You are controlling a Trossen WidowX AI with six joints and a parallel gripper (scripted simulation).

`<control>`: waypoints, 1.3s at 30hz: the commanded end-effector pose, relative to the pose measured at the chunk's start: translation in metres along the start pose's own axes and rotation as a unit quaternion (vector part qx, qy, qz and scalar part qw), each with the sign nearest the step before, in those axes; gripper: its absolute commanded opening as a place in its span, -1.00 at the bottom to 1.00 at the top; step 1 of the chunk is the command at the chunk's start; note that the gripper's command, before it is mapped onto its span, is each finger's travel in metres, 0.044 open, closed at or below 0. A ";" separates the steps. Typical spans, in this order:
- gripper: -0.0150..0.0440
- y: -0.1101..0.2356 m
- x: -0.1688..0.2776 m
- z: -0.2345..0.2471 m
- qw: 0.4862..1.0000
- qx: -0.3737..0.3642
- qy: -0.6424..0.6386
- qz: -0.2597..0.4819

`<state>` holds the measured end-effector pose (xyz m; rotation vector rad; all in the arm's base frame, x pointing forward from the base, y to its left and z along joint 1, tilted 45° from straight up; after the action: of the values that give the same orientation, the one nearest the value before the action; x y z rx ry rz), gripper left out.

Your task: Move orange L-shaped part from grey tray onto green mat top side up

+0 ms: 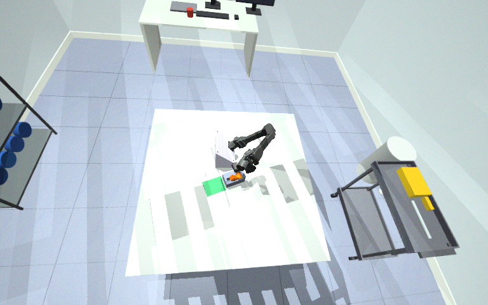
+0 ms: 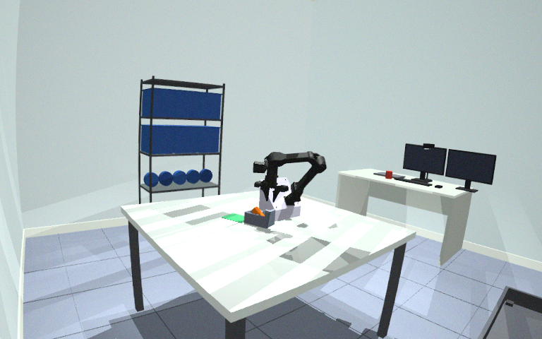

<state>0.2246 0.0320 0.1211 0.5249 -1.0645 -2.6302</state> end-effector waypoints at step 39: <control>0.46 -0.004 -0.012 -0.075 0.708 0.003 -0.706 0.001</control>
<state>0.2665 -0.0107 0.0762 -1.7808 -1.2368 -2.7154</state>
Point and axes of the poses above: the point midway between the two fingers, 35 mm back from their tips, its own y axis back along the fingers, its own z axis across the jaws, x = y × z, the point moved 1 cm from there along y, back along the fingers, and after that the axes turned 1 degree about -y, right-handed, at the moved point
